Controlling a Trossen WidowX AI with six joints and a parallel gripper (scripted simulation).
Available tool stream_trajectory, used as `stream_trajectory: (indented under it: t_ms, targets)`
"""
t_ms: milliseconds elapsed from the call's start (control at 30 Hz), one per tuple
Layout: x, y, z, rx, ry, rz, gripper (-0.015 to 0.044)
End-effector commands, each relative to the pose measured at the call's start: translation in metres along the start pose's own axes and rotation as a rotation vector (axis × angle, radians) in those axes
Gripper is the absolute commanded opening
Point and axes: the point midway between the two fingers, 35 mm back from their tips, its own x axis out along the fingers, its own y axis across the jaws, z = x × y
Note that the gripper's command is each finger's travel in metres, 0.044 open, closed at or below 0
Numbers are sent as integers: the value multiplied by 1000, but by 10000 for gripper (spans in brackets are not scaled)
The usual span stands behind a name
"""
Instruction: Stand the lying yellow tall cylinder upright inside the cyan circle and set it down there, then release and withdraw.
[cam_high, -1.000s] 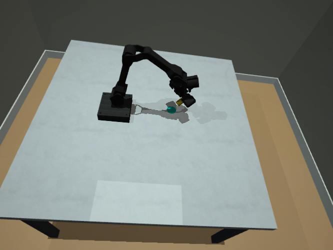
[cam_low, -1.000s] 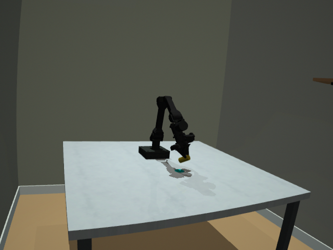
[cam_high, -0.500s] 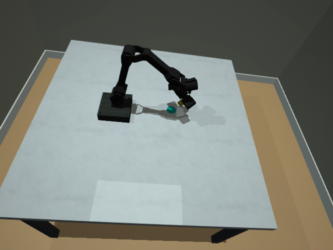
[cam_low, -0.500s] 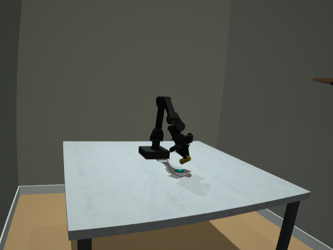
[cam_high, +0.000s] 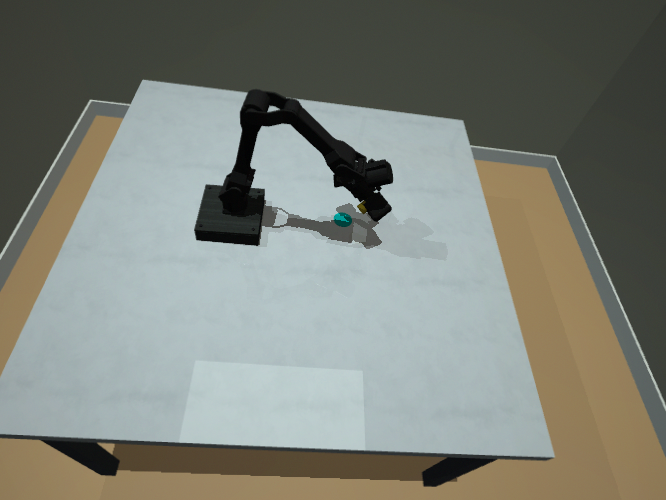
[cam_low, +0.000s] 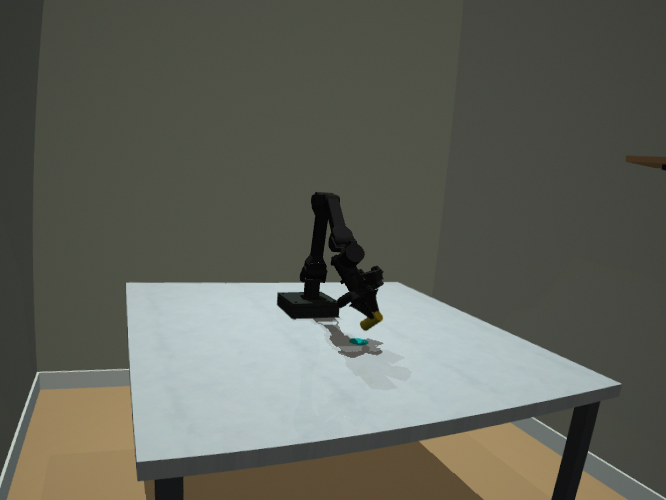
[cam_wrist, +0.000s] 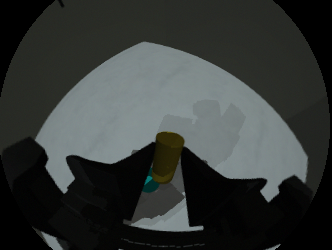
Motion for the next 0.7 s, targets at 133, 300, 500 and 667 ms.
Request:
stream_trajectory:
  t_ms: [133, 300, 500, 667]
  targets:
    - [0, -2, -1, 11, -57, 8, 105]
    - [0, -3, -1, 13, -90, 11, 105]
    - [-1, -4, -1, 15, -130, 15, 105]
    - [-2, -5, -2, 15, -163, 19, 105]
